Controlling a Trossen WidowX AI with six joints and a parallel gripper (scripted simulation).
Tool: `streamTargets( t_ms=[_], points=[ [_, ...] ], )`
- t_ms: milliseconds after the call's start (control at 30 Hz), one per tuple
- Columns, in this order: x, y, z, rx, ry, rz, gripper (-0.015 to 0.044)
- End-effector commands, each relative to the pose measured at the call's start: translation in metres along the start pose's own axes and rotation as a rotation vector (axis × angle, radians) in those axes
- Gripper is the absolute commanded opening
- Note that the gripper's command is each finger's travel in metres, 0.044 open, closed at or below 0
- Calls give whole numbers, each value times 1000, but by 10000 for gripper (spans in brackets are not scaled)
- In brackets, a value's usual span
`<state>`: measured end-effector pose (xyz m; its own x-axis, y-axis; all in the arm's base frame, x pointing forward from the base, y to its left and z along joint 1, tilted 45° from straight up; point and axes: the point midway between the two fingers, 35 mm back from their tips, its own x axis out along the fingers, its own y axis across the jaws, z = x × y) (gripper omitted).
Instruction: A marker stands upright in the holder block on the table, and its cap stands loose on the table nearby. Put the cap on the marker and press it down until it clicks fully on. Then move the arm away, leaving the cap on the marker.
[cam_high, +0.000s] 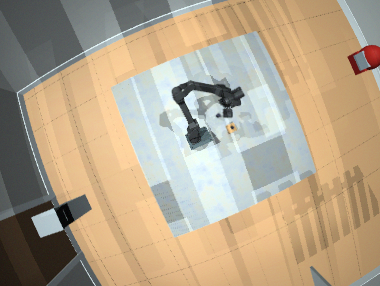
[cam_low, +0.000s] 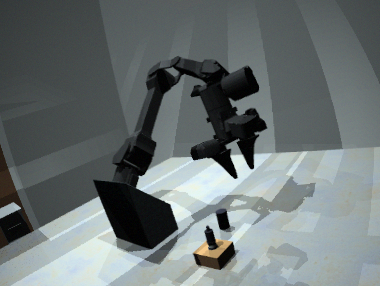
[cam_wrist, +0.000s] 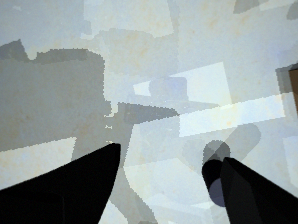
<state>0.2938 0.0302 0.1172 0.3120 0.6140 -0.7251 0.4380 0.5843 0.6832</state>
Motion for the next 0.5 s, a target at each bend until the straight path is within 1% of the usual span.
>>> streamTargets(
  t_ms=[0, 67, 267, 400, 467],
  points=[
    [8, -36, -27, 266, 143, -54, 238],
    [9, -48, -39, 370, 199, -75, 238],
    [11, -51, -43, 383, 206, -78, 238],
    [41, -52, -50, 383, 207, -77, 238],
    [43, -52, -50, 383, 207, -76, 238]
  ],
)
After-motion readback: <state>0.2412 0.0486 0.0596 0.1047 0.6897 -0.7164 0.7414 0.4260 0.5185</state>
